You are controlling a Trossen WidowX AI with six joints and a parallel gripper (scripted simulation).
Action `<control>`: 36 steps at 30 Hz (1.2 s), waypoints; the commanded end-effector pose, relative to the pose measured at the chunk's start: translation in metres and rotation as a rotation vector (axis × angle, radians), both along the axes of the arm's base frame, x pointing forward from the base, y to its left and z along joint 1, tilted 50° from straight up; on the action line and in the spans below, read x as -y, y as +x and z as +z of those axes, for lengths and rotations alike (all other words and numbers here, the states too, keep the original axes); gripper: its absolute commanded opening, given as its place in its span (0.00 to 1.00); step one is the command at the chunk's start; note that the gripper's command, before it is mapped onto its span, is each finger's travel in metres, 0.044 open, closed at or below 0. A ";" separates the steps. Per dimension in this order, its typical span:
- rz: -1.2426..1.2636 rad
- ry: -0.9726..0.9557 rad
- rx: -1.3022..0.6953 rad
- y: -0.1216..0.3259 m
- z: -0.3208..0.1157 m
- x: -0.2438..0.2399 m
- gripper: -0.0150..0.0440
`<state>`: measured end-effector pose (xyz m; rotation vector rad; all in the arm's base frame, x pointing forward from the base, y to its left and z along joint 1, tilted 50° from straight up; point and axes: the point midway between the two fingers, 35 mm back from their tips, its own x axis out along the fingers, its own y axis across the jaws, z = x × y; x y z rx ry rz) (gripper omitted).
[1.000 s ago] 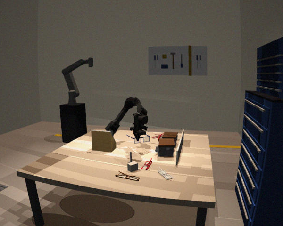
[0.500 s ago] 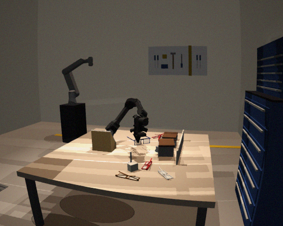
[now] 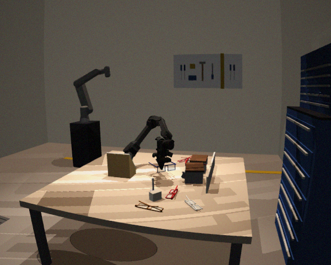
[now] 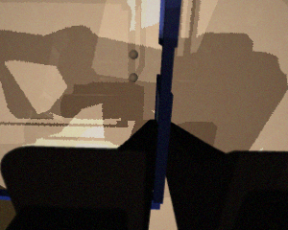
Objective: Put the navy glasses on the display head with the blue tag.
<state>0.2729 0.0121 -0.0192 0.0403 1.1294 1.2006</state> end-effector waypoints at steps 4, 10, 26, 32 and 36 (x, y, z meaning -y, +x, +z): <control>-0.005 0.006 -0.005 -0.001 -0.005 -0.006 0.25; -0.005 0.007 -0.005 -0.002 -0.009 -0.011 0.25; -0.005 0.009 -0.005 -0.004 -0.018 -0.023 0.25; -0.004 0.010 -0.005 -0.005 -0.022 -0.027 0.25; -0.004 0.011 -0.005 -0.006 -0.024 -0.030 0.25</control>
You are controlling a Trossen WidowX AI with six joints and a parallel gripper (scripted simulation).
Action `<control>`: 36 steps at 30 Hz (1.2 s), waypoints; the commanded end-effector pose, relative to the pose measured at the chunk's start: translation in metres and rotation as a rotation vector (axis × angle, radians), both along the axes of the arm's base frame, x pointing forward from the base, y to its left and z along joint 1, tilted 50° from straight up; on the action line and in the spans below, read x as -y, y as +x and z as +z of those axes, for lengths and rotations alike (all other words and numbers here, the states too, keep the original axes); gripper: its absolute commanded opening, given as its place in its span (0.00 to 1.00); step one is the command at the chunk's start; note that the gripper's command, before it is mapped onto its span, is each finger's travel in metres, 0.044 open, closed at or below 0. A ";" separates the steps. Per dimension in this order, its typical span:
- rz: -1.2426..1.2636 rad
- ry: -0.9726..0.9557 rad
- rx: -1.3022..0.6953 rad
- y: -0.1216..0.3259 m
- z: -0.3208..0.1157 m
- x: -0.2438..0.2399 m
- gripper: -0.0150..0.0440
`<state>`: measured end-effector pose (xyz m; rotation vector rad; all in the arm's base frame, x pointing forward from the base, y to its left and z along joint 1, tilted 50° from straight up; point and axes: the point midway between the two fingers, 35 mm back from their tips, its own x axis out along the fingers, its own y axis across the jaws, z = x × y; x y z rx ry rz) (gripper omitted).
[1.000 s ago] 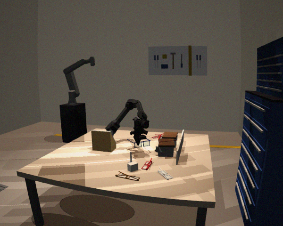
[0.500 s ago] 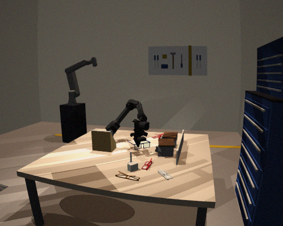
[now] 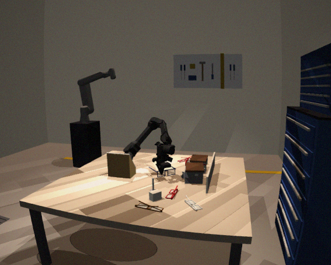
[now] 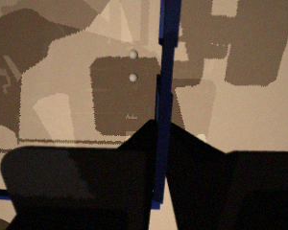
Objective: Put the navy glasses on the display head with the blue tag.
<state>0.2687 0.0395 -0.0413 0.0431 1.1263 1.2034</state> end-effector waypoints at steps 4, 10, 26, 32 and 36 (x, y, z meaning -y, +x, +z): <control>-0.004 0.008 -0.006 -0.002 -0.004 -0.006 0.25; -0.004 0.009 -0.006 -0.004 -0.008 -0.011 0.25; 0.001 0.005 -0.001 -0.004 -0.010 -0.013 0.44; 0.001 0.005 -0.001 -0.005 -0.009 -0.013 0.44; 0.001 0.006 -0.002 -0.006 -0.007 -0.013 0.44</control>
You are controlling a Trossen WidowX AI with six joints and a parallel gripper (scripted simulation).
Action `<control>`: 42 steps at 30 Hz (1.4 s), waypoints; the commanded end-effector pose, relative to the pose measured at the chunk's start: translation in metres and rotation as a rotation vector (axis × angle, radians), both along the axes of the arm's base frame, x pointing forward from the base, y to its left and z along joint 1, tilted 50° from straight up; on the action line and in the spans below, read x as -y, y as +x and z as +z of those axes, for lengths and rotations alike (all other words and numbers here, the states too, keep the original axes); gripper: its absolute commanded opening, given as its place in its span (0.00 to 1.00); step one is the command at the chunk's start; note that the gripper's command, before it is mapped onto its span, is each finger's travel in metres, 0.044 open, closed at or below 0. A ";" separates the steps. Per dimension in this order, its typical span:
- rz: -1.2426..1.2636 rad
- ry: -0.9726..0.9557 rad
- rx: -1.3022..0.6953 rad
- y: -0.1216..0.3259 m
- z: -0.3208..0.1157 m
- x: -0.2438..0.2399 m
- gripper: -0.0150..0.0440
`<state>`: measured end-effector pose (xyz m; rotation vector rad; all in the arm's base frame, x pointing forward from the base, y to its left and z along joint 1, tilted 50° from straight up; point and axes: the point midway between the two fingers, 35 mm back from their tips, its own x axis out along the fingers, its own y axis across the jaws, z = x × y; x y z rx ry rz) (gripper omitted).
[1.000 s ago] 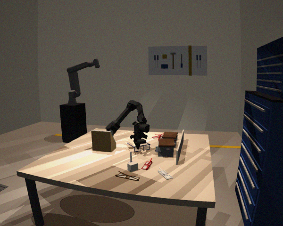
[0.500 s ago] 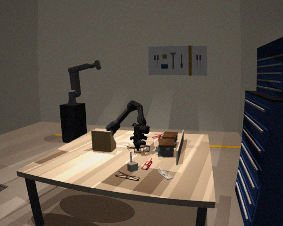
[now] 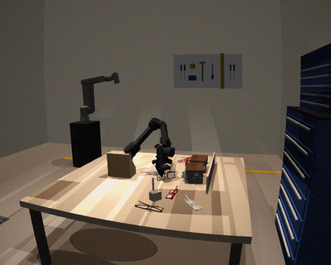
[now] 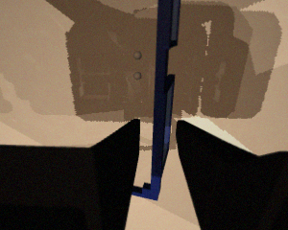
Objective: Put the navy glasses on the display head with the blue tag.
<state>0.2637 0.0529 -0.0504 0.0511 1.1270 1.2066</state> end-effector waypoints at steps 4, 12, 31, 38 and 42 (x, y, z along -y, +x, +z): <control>0.001 0.001 0.002 -0.002 0.005 0.001 0.44; -0.001 0.004 0.000 -0.006 0.009 0.001 0.44; -0.013 0.005 0.002 0.005 0.033 0.039 0.48; -0.013 0.005 0.002 0.005 0.033 0.039 0.59; -0.010 0.003 -0.007 0.000 0.039 0.039 0.59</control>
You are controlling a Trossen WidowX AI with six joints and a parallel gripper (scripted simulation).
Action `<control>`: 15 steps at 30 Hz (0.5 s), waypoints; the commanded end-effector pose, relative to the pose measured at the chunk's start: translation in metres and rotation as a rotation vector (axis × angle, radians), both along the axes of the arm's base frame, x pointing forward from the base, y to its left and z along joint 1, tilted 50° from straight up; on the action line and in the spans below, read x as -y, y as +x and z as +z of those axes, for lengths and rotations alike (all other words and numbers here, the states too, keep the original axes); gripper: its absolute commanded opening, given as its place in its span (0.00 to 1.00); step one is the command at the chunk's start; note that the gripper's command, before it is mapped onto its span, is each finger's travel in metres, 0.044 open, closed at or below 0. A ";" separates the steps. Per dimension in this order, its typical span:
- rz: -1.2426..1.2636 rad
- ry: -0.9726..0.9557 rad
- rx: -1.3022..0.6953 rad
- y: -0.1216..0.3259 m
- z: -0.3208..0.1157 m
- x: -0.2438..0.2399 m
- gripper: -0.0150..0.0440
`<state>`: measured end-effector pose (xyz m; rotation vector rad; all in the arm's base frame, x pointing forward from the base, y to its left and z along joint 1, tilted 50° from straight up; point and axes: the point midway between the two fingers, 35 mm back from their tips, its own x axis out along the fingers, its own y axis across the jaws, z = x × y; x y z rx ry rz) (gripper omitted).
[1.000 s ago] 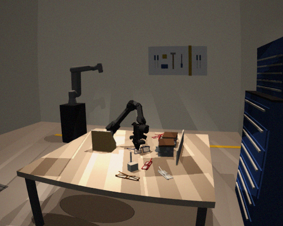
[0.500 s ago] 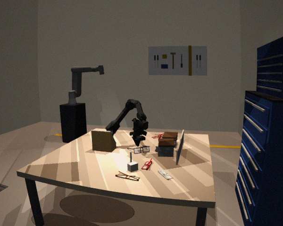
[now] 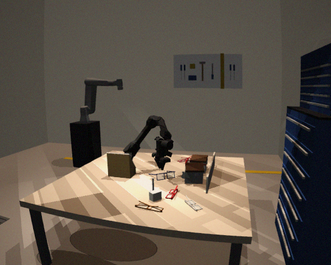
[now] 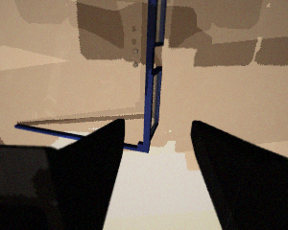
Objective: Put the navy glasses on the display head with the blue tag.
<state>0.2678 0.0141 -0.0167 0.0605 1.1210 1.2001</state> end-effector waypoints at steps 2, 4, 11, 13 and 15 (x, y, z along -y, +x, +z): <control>0.002 -0.003 -0.010 -0.006 0.007 0.000 0.55; 0.002 -0.003 -0.010 -0.006 0.007 0.000 0.49; 0.002 -0.003 -0.010 -0.006 0.007 -0.001 0.49; 0.002 -0.004 -0.010 -0.006 0.006 -0.002 0.49; 0.002 -0.004 -0.010 -0.006 0.004 -0.003 0.49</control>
